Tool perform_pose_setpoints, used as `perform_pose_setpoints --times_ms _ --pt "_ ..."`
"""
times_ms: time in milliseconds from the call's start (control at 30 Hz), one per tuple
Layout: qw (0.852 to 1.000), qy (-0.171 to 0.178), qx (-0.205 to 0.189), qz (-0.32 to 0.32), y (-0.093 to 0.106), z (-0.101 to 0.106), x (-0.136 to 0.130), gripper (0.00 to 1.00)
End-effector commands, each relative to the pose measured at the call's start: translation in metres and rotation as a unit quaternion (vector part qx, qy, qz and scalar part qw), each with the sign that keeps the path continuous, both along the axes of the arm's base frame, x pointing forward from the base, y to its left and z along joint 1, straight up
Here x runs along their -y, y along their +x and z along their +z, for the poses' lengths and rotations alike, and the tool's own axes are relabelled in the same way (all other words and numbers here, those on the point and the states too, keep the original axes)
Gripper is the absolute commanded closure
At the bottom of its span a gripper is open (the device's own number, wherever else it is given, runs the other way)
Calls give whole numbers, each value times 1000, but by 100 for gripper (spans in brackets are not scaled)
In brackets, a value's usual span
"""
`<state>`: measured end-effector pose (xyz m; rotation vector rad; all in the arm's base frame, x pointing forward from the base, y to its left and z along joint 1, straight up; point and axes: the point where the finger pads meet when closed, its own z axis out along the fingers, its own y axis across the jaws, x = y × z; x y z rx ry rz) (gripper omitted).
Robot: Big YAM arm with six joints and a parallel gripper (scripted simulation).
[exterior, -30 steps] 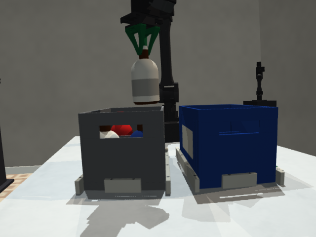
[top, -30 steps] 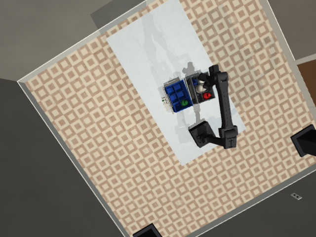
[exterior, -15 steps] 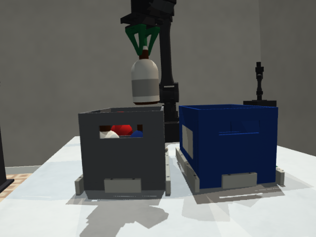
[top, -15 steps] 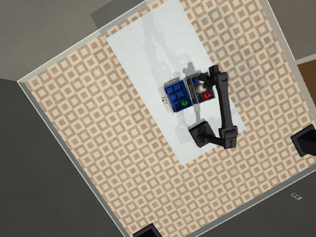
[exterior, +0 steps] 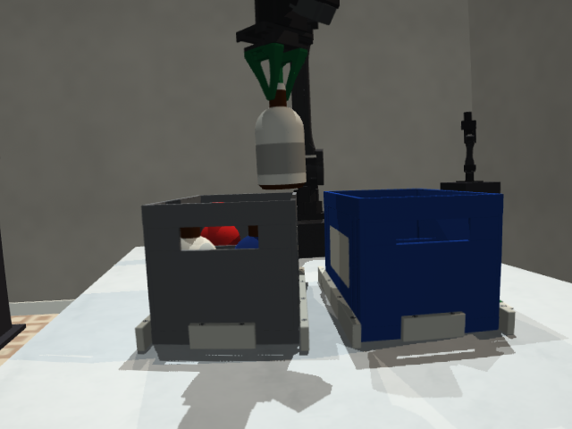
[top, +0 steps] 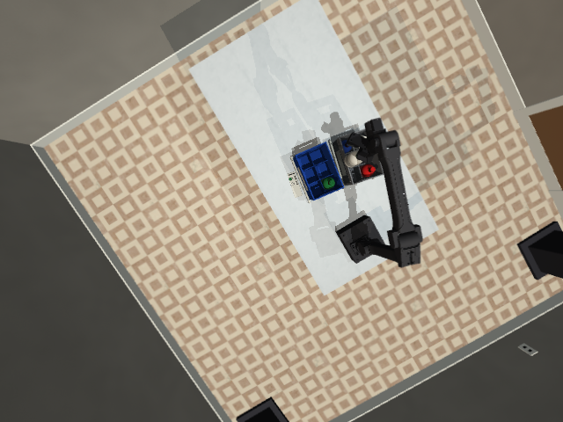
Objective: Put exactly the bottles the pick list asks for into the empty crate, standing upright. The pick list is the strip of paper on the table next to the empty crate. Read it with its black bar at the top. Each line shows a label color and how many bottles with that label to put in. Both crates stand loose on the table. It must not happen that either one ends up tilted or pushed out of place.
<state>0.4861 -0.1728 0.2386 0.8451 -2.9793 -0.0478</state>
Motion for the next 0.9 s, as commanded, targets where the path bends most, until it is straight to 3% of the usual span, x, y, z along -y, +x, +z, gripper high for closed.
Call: perform_pose_setpoints --times_ms 0,67,333,867 --pt "998 -21 59 -6 4 55 -10 100" --pt "997 -24 68 -6 8 63 -10 100" --pt "998 -20 59 -6 8 55 -27 100" --pt "998 -20 67 -6 17 62 -54 100"
